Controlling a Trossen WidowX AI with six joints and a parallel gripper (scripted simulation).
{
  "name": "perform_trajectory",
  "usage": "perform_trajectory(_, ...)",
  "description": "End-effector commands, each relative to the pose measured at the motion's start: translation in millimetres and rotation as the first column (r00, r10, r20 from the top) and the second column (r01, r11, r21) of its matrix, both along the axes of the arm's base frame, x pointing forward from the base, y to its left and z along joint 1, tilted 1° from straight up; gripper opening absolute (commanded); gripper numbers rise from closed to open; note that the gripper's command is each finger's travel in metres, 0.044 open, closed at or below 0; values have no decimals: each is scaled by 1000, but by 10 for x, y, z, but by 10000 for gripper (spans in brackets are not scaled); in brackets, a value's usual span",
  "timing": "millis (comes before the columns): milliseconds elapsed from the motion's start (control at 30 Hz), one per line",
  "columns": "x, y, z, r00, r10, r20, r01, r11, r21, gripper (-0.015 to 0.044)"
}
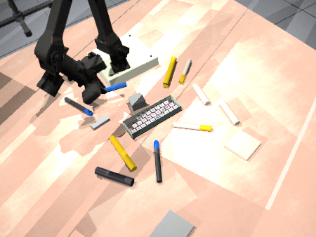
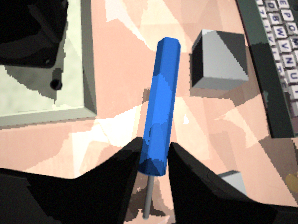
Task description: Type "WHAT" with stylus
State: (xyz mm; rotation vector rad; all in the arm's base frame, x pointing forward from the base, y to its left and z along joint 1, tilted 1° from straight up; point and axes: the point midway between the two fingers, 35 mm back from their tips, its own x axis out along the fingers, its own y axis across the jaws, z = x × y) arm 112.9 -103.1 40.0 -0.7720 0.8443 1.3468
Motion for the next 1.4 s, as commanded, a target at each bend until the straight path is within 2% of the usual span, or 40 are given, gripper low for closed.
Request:
perform_trajectory(0,9,-12,39,1000,-1,2,1,1000,-3,0)
perform_trajectory(100,18,-1,4,999,-54,-4,54,999,-8,0)
perform_trajectory(367,128,-30,0,941,-338,-5,338,940,-37,0)
perform_trajectory(767,283,-85,36,725,-689,3,689,725,-9,0)
perform_trajectory(1367,296,-102,-130,709,-705,3,705,709,-5,0)
